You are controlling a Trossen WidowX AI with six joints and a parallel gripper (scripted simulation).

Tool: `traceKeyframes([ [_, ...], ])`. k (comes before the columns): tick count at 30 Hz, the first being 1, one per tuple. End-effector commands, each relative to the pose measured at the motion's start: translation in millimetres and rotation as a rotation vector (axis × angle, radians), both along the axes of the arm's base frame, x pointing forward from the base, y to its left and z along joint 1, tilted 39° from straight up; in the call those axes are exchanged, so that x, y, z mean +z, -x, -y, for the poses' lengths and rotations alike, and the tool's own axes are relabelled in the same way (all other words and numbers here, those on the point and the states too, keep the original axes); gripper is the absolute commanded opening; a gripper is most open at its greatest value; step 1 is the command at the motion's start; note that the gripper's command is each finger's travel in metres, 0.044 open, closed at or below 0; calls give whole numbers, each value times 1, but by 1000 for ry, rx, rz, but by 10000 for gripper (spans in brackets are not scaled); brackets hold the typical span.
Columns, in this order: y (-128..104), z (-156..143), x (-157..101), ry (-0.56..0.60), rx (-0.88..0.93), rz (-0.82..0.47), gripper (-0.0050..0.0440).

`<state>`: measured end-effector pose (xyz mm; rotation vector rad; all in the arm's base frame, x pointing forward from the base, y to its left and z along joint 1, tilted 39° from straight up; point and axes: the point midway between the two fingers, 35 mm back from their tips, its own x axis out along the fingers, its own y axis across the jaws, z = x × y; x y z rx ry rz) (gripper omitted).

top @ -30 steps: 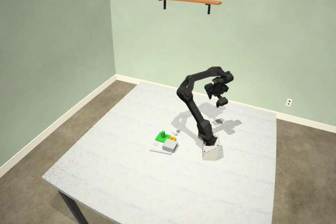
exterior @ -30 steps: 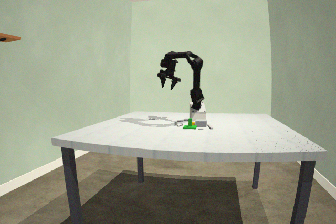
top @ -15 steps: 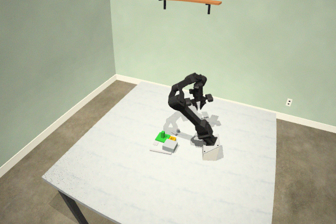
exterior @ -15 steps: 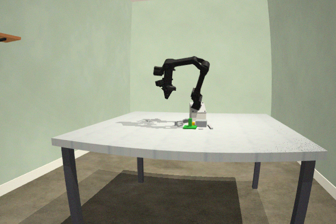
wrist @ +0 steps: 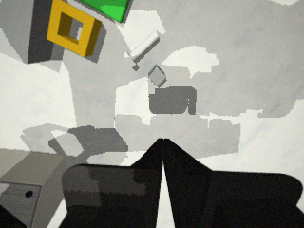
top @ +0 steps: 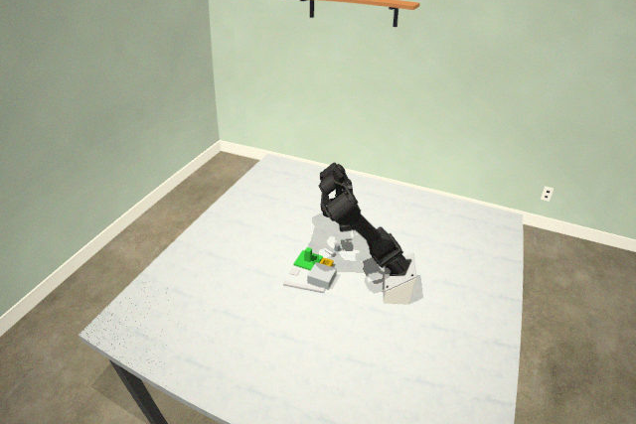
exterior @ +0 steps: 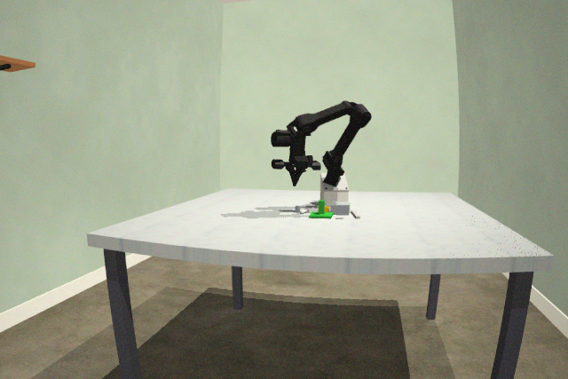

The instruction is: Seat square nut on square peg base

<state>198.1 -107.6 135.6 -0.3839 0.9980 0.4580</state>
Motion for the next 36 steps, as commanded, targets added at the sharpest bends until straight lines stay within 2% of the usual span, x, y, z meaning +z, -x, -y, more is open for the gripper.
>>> traceKeyframes([
  [1,-12,-33,1,186,357,98,0],
  [3,-12,-33,1,186,357,98,0],
  [8,-21,-82,4,443,850,272,0],
  [14,-21,-127,8,689,1290,470,0],
  [24,-21,-128,8,696,1303,476,0],
  [36,-30,-133,-5,696,1303,476,0],
])
